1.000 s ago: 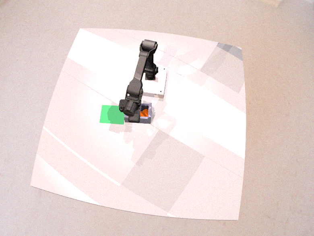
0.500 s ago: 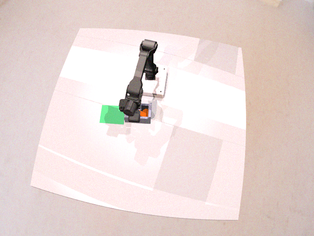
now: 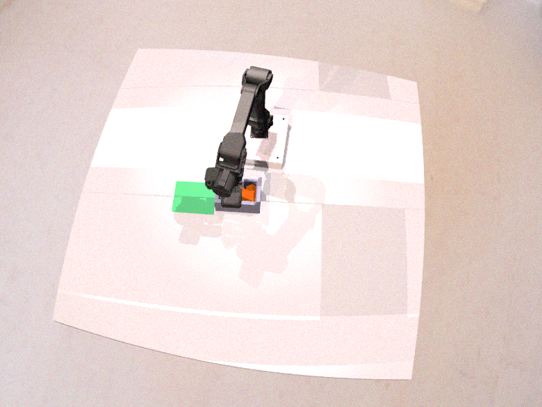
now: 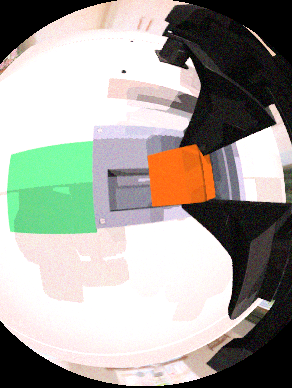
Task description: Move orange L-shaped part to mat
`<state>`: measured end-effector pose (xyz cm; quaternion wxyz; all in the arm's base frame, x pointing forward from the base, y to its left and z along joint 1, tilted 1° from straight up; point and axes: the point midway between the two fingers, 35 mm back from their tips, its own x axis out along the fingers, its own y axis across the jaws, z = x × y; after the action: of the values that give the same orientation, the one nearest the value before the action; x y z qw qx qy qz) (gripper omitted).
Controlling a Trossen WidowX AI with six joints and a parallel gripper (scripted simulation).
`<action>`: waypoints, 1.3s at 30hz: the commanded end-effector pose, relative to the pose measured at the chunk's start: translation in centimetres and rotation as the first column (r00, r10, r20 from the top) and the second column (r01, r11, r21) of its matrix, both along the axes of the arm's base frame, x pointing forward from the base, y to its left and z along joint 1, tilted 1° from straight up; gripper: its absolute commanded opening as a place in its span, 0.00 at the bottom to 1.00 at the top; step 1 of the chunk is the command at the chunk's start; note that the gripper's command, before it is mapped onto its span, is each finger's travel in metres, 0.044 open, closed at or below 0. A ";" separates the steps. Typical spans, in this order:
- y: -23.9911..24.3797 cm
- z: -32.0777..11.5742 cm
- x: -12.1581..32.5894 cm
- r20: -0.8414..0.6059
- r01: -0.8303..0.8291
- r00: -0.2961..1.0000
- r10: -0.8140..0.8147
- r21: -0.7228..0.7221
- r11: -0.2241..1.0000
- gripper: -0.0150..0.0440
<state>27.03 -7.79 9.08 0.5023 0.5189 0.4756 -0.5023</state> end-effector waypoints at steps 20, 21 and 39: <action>0.1 3.7 -0.1 0.004 0.003 1.000 -0.003 0.004 1.000 0.25; 0.1 3.8 -0.1 0.004 0.003 1.000 -0.003 0.004 1.000 0.25; 0.1 6.0 -0.2 0.004 0.003 1.000 -0.003 0.004 1.000 0.25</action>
<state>26.80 -7.77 14.95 0.5032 0.5193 0.4742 -0.5023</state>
